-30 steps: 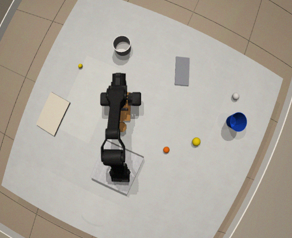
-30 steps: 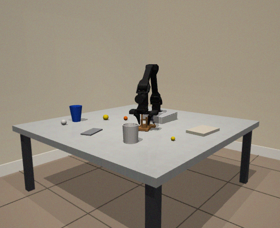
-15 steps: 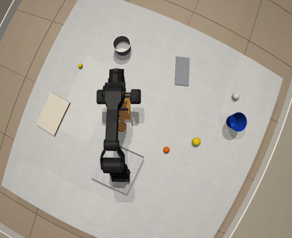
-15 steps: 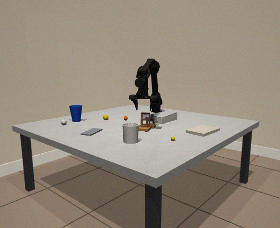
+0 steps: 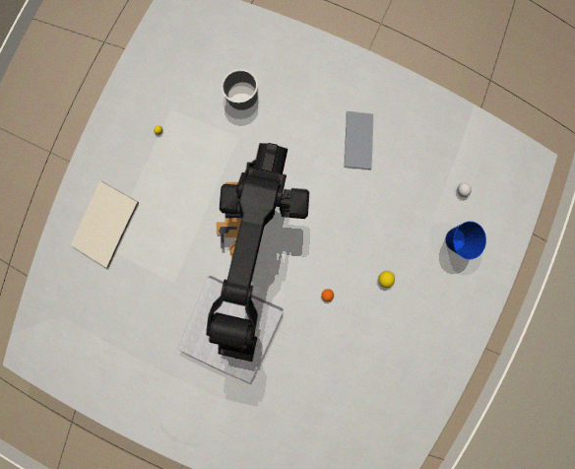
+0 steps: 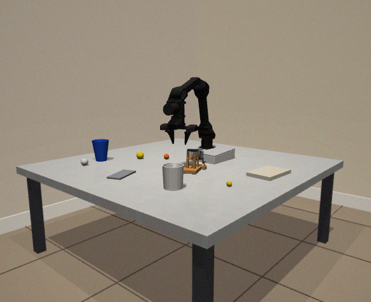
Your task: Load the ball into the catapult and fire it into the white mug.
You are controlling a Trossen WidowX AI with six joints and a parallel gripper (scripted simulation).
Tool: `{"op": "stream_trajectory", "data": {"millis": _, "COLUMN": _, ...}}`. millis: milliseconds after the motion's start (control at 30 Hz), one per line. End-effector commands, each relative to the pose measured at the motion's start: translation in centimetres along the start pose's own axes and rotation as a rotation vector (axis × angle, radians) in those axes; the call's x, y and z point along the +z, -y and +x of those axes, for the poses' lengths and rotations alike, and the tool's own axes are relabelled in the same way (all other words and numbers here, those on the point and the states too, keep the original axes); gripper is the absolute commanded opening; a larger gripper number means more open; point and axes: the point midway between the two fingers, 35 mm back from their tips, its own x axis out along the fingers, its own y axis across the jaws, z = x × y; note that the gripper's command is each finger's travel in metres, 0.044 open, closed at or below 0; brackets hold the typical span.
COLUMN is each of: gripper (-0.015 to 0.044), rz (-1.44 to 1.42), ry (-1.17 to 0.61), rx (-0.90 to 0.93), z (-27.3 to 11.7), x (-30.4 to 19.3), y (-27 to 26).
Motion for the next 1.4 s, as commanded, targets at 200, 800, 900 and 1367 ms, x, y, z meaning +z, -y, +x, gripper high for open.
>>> {"op": "stream_trajectory", "data": {"millis": 200, "gripper": 0.03, "rz": 0.177, "ry": 0.002, "rx": -0.004, "z": 3.8, "x": -8.9, "y": 12.1}}
{"op": "stream_trajectory", "data": {"millis": 800, "gripper": 0.03, "rz": 0.35, "ry": 0.01, "rx": -0.01, "z": 8.8, "x": -21.2, "y": 17.0}}
{"op": "stream_trajectory", "data": {"millis": 900, "gripper": 0.03, "rz": 0.35, "ry": 0.01, "rx": -0.01, "z": 9.3, "x": -21.2, "y": 17.0}}
{"op": "stream_trajectory", "data": {"millis": 1367, "gripper": 0.03, "rz": 0.35, "ry": 0.01, "rx": -0.01, "z": 11.3, "x": -21.1, "y": 17.1}}
